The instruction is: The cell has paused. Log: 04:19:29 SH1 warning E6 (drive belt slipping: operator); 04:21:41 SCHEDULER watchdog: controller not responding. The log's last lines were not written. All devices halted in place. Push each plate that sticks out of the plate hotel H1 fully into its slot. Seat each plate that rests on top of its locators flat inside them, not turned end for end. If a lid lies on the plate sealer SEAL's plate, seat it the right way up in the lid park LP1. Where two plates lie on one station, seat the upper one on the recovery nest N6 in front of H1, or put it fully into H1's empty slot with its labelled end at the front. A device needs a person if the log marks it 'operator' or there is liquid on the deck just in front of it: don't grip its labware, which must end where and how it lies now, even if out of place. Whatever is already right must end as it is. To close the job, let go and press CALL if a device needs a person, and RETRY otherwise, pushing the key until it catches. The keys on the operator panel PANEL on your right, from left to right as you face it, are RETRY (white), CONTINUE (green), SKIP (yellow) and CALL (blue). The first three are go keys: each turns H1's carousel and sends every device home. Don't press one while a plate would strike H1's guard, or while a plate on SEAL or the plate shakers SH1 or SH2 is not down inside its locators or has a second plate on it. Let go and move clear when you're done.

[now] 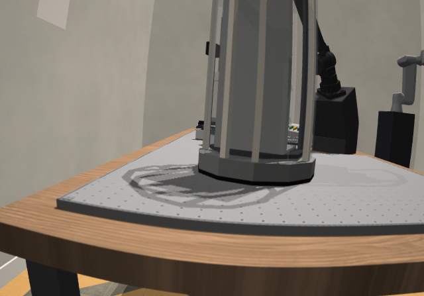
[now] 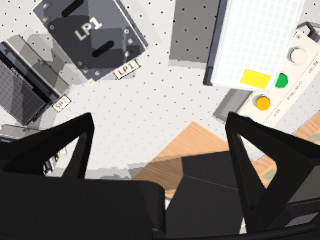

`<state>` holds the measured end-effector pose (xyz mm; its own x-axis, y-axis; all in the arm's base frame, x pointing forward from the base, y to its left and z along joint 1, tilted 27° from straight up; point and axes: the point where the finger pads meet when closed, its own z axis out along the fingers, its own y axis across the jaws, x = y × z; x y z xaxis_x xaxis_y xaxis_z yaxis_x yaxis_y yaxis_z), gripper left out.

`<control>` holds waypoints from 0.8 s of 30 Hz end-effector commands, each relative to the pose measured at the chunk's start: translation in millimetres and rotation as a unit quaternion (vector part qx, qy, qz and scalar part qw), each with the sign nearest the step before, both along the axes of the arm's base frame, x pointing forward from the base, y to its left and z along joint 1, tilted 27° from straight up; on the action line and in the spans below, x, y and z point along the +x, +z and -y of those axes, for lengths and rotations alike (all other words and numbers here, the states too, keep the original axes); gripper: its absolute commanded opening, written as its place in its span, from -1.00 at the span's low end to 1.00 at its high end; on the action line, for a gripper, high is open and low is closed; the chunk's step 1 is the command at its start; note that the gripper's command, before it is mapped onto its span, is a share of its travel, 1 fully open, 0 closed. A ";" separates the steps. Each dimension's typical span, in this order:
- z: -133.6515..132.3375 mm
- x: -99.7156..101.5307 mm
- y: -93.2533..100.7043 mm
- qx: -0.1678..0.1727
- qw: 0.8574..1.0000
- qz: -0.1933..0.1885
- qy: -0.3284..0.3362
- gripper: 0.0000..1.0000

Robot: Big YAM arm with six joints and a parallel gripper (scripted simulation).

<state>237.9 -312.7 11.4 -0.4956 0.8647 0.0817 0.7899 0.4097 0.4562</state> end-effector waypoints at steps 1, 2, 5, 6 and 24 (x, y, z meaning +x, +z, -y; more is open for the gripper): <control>33.1 -1.5 6.5 -0.020 1.000 0.008 0.000 1.00; 35.6 -3.2 5.0 -0.020 1.000 0.008 0.000 1.00; 43.4 -8.3 0.4 -0.020 1.000 0.008 0.000 1.00; 46.0 -10.0 -1.1 -0.020 1.000 0.008 0.000 1.00; 79.9 -23.3 -5.0 -0.050 0.998 0.023 0.039 1.00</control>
<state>205.3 -366.5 -19.4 -0.5023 0.8614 0.0756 0.7851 0.4177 0.4573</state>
